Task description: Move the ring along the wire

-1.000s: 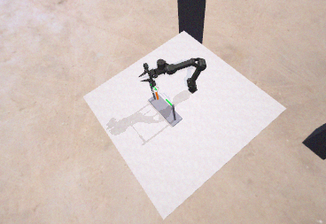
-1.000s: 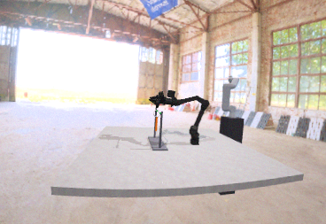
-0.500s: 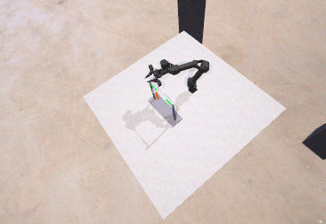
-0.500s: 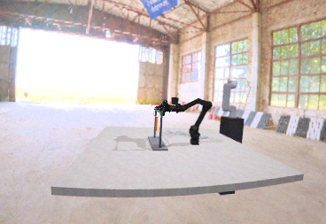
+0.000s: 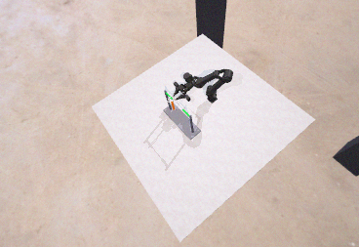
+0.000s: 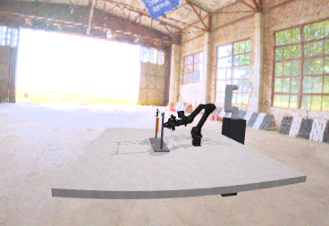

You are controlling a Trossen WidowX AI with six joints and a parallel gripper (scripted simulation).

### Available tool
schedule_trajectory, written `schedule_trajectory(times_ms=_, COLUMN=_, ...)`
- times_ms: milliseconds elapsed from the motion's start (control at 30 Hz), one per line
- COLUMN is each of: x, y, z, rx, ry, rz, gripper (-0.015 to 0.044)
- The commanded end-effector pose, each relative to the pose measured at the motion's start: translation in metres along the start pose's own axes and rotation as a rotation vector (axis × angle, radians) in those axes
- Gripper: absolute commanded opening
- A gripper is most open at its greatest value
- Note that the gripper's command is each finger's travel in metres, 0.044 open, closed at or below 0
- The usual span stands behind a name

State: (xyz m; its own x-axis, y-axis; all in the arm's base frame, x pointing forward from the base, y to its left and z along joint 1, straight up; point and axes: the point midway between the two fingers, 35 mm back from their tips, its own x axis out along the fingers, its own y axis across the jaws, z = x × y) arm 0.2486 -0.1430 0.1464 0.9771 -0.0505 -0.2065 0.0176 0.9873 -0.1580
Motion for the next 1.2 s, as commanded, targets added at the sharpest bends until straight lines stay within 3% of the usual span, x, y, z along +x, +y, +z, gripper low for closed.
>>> schedule_trajectory(times_ms=0, x=-0.012, y=0.026, z=-0.031, rx=0.079, ry=0.016, rz=0.053, gripper=0.016)
schedule_trajectory(times_ms=333, x=-0.025, y=0.055, z=-0.059, rx=0.158, ry=0.027, rz=0.105, gripper=0.016)
schedule_trajectory(times_ms=800, x=0.013, y=0.057, z=-0.01, rx=0.138, ry=-0.048, rz=0.078, gripper=0.016)
schedule_trajectory(times_ms=1167, x=0.021, y=0.056, z=-0.008, rx=0.138, ry=-0.05, rz=0.078, gripper=0.016)
